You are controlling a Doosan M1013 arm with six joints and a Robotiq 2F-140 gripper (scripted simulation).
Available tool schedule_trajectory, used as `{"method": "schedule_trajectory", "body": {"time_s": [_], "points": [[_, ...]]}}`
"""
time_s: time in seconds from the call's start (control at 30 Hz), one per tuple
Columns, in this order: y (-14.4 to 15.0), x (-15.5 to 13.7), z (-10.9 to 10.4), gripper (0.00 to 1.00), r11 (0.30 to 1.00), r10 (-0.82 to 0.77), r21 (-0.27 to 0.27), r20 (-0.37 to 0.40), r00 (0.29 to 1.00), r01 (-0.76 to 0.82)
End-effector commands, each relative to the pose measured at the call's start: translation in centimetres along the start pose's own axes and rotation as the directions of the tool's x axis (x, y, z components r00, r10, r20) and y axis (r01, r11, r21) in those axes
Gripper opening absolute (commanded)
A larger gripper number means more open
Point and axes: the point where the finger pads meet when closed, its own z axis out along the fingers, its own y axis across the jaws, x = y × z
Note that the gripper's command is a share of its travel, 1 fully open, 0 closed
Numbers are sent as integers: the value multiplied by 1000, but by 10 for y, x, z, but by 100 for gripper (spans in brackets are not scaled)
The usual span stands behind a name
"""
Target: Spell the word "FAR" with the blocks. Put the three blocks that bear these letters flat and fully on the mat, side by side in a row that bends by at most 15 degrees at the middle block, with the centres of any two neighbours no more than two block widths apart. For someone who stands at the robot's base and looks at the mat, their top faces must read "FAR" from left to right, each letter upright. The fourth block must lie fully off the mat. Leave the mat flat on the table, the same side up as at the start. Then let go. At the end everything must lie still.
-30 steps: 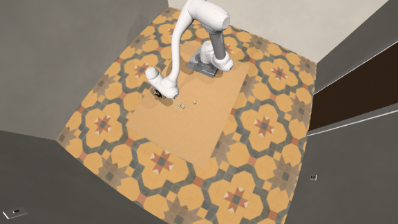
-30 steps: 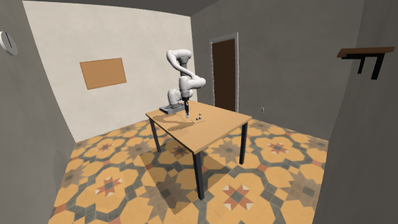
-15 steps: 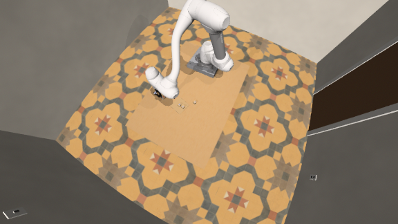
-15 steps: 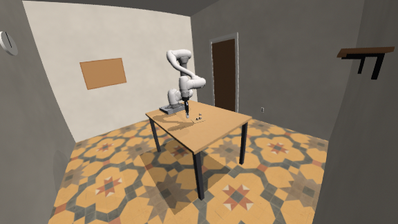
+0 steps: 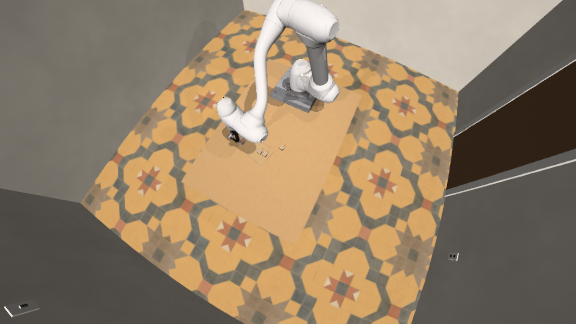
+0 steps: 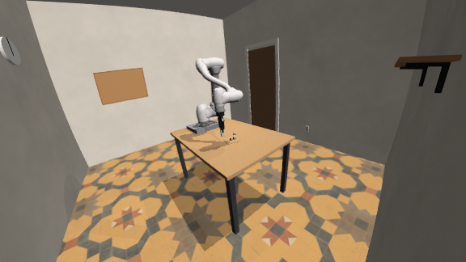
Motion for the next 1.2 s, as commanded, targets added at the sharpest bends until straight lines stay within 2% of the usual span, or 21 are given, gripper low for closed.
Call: {"method": "schedule_trajectory", "body": {"time_s": [0.0, 0.07, 0.13, 0.6, 0.87, 1.17], "points": [[23, -38, -5, 13, 990, -139, 7, 3, 990, 139], [36, -57, -6, 13, 977, -213, 7, 3, 977, 213], [41, -63, -6, 13, 971, -241, 7, 2, 971, 241], [42, -64, -6, 13, 970, -244, 7, 2, 970, 244], [42, -64, 2, 13, 970, -244, 7, 2, 970, 244], [42, -64, 40, 13, 970, -244, 7, 2, 970, 244]]}}
